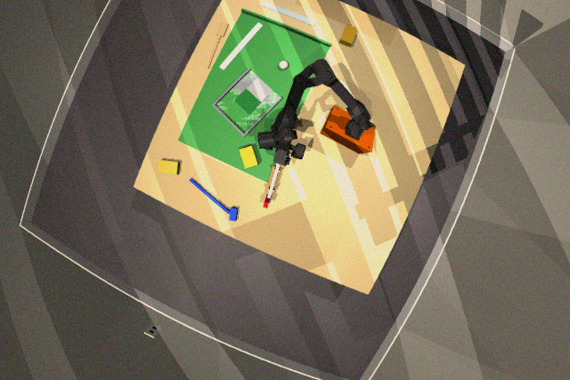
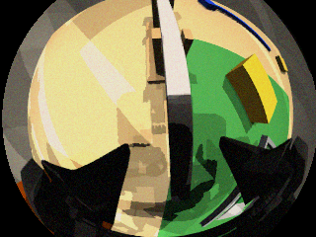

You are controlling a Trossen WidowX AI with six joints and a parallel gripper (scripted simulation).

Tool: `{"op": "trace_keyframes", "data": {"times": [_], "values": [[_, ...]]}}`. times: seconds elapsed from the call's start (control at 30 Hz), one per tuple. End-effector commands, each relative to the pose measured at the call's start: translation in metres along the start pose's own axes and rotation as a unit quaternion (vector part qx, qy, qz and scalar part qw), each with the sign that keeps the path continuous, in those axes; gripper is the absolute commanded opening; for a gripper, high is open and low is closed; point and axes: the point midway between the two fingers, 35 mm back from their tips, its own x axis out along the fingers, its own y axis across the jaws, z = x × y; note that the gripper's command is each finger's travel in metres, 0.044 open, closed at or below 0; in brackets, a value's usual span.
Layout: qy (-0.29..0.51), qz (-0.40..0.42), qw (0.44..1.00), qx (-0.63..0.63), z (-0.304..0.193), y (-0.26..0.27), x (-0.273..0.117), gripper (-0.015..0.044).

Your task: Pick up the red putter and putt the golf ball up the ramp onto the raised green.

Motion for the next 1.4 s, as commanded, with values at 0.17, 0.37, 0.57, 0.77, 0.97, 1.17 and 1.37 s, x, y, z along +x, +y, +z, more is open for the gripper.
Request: {"op": "trace_keyframes", "data": {"times": [0.17, 0.37, 0.57, 0.77, 0.97, 1.17, 1.37], "values": [[0.0, 0.0, 1.0, 0.0, -0.002, 0.0, 0.005, 0.0387], [0.0, 0.0, 1.0, 0.0, -0.002, 0.0, 0.005, 0.023], [0.0, 0.0, 1.0, 0.0, -0.002, 0.0, 0.005, 0.0072], [0.0, 0.0, 1.0, 0.0, -0.002, 0.0, 0.005, 0.0013], [-0.001, 0.0, 1.0, 0.0, 0.004, -0.003, -0.012, 0.0], [-0.003, 0.0, 1.0, 0.0, 0.017, -0.004, -0.056, 0.0], [-0.003, 0.001, 1.0, 0.0, 0.026, 0.0, -0.092, 0.0]]}}
